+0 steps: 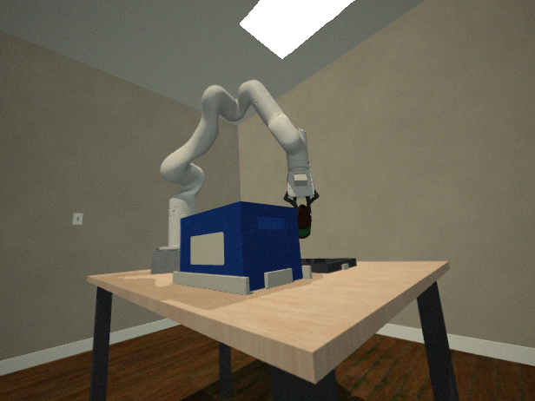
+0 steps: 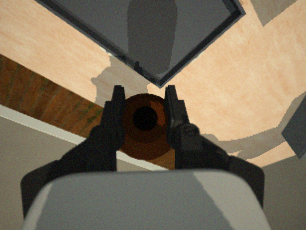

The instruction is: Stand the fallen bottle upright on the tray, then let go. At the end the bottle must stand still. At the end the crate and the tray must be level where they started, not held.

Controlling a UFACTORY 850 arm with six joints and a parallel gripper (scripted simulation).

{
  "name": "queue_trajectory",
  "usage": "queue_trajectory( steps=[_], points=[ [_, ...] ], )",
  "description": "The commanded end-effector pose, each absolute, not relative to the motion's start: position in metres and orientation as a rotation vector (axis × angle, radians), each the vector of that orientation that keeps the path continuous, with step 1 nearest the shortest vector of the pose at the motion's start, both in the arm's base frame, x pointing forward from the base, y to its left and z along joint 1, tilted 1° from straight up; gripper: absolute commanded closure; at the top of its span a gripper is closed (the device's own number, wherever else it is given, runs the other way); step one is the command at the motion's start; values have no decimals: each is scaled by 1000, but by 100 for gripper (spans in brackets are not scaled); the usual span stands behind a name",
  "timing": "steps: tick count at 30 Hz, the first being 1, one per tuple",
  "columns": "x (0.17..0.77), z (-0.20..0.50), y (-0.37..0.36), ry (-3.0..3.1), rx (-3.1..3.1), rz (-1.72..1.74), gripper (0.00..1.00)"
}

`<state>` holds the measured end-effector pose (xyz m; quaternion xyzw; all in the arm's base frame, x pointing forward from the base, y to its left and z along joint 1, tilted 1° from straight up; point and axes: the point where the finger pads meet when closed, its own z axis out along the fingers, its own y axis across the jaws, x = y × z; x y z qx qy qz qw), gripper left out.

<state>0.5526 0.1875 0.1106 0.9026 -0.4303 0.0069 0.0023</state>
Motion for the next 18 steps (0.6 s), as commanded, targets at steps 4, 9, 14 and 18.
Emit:
queue_trajectory(
  steps=[4, 9, 14, 18],
  points=[
    [554, 112, 188, -1309, 2852, 24, 100],
    [554, 112, 188, -1256, 2876, 24, 100],
    [554, 112, 188, -1215, 2893, 24, 100],
    [554, 112, 188, -1201, 2899, 24, 100]
  ],
)
